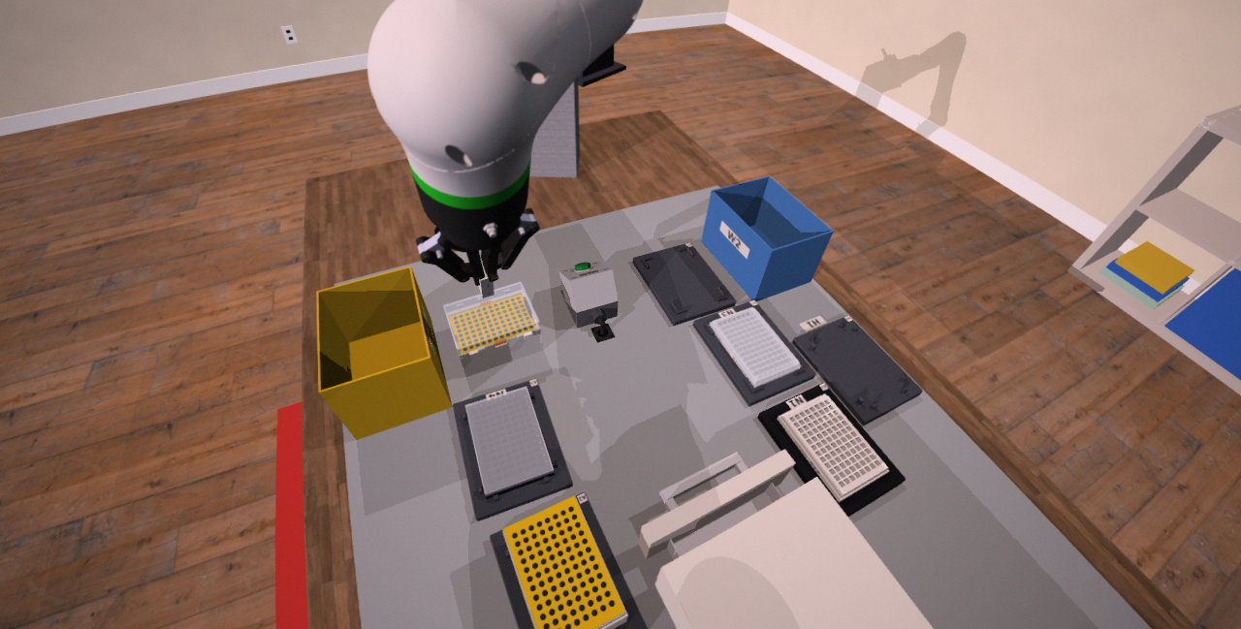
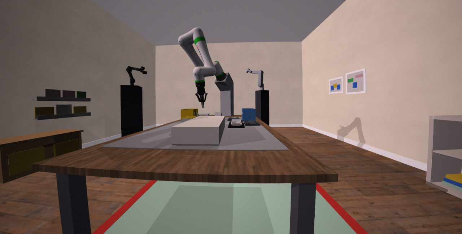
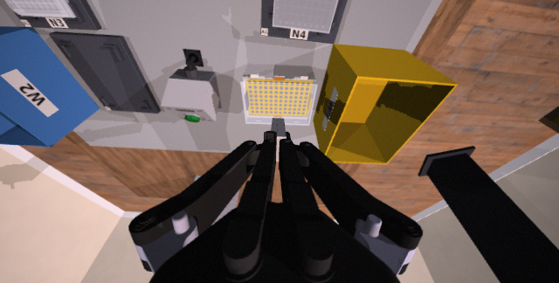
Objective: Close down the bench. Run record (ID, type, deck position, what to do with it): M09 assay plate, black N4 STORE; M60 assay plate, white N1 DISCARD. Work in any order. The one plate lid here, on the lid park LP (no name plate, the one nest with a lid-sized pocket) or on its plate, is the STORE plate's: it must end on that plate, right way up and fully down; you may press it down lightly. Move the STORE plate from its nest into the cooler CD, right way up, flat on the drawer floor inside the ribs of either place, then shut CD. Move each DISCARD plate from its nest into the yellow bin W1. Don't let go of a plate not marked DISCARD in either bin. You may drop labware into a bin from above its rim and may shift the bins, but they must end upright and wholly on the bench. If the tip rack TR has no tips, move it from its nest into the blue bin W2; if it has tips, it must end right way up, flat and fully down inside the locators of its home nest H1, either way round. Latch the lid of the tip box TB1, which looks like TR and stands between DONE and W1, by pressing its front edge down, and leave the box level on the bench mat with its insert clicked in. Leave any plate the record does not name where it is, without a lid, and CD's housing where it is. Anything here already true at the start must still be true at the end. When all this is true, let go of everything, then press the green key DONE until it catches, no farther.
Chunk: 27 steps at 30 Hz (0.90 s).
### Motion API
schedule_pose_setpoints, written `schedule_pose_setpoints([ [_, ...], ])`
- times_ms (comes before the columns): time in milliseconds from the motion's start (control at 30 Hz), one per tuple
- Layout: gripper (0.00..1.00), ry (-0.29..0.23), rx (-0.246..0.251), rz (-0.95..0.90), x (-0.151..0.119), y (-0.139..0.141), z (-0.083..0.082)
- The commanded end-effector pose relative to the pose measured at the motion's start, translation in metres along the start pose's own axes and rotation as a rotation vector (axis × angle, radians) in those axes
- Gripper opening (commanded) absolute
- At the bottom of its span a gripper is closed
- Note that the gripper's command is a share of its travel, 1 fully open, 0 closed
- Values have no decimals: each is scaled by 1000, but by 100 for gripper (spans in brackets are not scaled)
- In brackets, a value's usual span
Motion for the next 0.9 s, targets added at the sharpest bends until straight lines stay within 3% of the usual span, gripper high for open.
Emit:
schedule_pose_setpoints([
  [0,0,0,0,0,-1,0,0],
  [467,0,0,0,0,-1,0,0],
  [867,0,0,0,0,-9,0,-18],
])
Point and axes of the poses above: the point where the finger pads meet when closed, its own z axis out along the fingers, its own y axis across the jaws, x = y × z, the point moved 8 cm from there along -z, back along the fingers
